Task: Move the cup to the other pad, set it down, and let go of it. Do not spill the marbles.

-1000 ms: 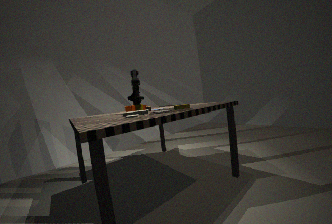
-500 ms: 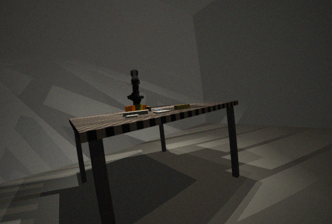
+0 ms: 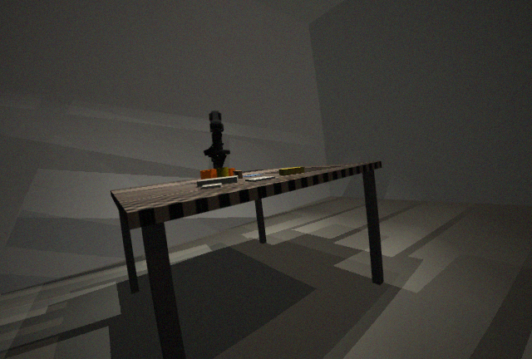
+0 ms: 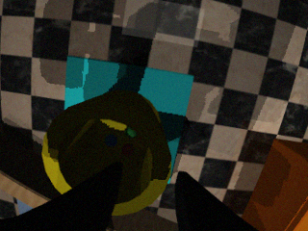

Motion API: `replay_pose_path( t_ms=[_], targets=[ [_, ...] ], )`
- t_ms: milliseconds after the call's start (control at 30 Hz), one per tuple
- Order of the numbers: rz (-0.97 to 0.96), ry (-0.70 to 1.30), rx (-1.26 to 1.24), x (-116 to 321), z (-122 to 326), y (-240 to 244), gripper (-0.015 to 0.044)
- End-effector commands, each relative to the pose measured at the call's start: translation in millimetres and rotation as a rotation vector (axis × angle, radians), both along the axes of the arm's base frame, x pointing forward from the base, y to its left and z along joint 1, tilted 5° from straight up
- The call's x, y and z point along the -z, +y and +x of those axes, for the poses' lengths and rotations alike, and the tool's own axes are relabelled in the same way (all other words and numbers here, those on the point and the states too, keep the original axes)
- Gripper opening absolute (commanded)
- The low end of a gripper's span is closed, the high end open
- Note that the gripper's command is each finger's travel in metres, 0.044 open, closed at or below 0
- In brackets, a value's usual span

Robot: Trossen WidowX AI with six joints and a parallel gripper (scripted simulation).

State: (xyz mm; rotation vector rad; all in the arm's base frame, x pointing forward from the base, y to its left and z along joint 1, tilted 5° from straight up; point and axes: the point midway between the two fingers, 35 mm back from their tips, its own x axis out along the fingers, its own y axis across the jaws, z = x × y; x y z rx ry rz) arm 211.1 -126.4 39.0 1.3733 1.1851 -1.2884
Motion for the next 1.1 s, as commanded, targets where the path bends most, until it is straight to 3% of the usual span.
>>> replay_pose_path(
  t_ms=[0, 400, 767, 1067],
  targets=[
    [-0.002, 0.002, -0.007, -5.2, 0.0, -0.7, 0.0147],
    [-0.003, 0.003, -0.009, -20.2, 0.9, -1.0, 0.0147],
    [0.000, 0.001, -0.002, -20.4, 1.3, -1.1, 0.0435],
    [-0.001, 0.002, -0.005, -50.0, 3.1, -4.1, 0.0440]
  ],
)
